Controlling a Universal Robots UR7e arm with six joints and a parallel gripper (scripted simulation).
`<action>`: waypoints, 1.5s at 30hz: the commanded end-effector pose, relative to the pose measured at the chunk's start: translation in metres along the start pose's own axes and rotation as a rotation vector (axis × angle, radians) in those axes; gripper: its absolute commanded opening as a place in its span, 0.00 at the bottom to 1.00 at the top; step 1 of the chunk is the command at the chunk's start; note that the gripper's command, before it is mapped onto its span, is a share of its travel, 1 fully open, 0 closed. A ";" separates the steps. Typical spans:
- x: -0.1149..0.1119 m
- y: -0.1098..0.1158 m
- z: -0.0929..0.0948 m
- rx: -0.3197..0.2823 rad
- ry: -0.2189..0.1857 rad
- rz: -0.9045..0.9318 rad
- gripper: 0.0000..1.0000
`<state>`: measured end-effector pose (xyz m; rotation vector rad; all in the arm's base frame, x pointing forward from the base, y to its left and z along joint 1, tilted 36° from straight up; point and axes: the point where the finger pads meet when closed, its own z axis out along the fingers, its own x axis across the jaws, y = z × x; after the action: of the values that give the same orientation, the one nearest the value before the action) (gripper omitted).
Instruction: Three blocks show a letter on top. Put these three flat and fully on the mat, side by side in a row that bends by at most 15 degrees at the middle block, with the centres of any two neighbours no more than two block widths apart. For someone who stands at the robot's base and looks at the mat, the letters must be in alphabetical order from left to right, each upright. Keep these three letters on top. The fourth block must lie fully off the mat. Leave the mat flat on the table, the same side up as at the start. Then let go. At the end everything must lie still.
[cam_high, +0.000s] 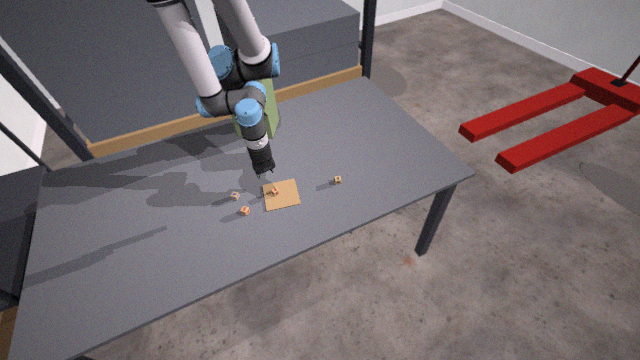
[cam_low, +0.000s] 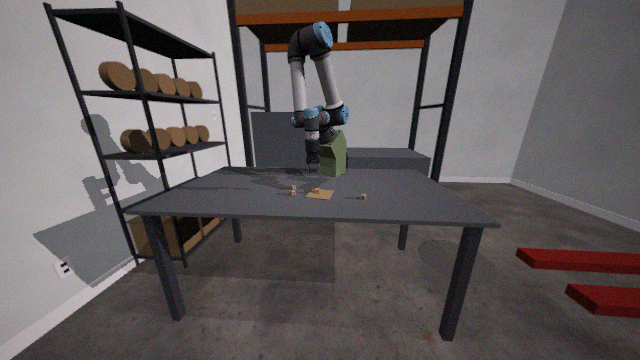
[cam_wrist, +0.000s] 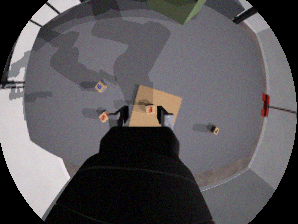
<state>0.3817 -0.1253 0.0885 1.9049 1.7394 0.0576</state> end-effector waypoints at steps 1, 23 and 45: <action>0.017 0.005 -0.010 -0.041 -0.026 -0.111 1.00; 0.020 0.008 -0.013 -0.055 -0.033 -0.136 1.00; 0.022 0.003 -0.001 -0.055 -0.022 0.191 1.00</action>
<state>0.3877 -0.1036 0.0877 1.9200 1.6358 0.1050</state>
